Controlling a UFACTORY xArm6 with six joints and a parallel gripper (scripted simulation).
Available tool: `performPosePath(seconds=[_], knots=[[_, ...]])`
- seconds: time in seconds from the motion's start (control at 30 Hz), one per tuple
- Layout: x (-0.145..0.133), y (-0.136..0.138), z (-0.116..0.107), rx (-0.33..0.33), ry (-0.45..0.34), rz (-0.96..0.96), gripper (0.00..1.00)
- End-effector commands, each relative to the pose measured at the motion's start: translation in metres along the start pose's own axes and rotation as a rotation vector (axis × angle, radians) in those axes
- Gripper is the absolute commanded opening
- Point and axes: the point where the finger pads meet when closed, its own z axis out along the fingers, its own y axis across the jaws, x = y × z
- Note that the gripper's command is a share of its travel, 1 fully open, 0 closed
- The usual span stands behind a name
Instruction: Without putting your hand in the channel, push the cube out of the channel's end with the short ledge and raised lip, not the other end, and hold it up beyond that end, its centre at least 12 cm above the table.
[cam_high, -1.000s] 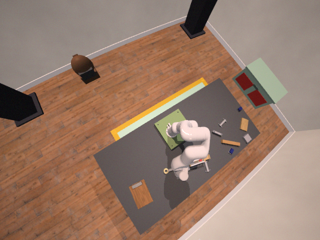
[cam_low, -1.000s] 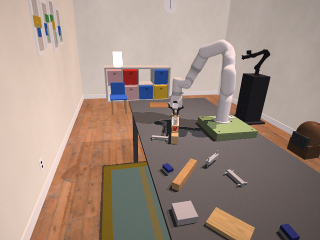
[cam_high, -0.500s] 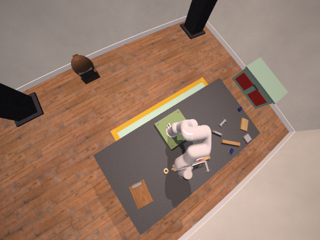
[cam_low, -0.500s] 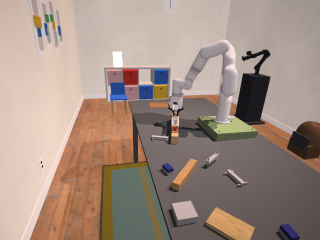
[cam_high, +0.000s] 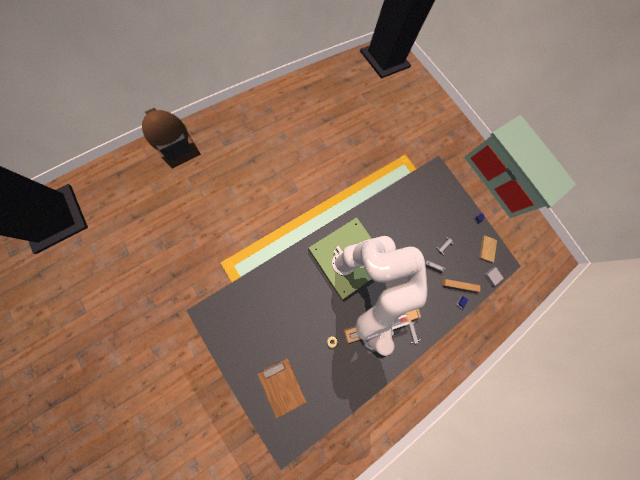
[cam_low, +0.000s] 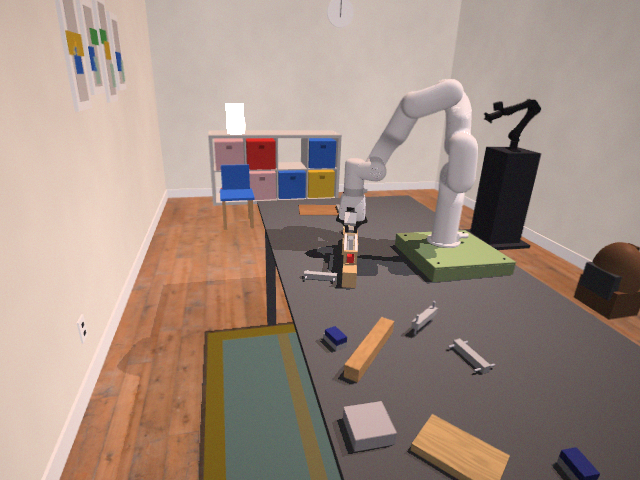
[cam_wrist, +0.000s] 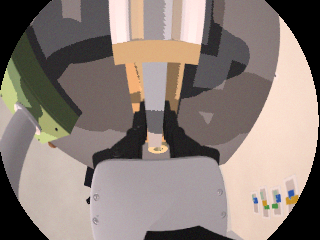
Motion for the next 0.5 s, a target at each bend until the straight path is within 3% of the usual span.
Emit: performPosePath(seconds=[0.0,0.47], knots=[[0.016,0.002,-0.001,-0.004,-0.002,0.000,0.00],[0.040,0.002,-0.001,-0.004,-0.002,0.000,0.00]])
